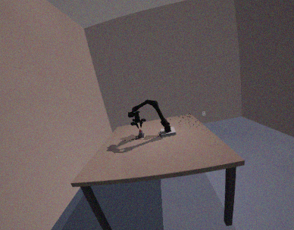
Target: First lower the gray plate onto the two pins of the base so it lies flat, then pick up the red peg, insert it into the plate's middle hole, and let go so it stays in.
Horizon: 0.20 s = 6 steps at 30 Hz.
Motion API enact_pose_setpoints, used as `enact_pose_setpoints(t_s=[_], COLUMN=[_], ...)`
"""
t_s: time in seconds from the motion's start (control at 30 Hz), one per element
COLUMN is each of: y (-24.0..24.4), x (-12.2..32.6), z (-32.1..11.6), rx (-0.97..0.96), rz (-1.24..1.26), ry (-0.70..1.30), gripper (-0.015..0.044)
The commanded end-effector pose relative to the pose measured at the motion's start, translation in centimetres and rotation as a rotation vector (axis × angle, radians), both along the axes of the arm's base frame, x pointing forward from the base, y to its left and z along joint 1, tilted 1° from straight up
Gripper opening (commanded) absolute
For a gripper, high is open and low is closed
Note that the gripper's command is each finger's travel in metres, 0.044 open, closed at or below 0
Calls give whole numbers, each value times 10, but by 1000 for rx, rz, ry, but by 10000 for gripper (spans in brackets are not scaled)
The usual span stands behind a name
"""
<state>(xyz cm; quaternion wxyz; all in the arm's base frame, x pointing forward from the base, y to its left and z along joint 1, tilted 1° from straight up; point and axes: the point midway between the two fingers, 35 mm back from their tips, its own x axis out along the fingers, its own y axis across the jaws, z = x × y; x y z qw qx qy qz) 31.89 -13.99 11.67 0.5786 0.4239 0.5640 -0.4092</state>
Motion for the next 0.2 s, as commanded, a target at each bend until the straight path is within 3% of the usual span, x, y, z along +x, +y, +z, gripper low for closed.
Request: enact_pose_setpoints(t_s=[0.0,0.17], y=[0,0], x=[0,-1], z=[3,6], rx=[3,3], rz=[4,4], ry=[-4,-4], gripper=[150,150])
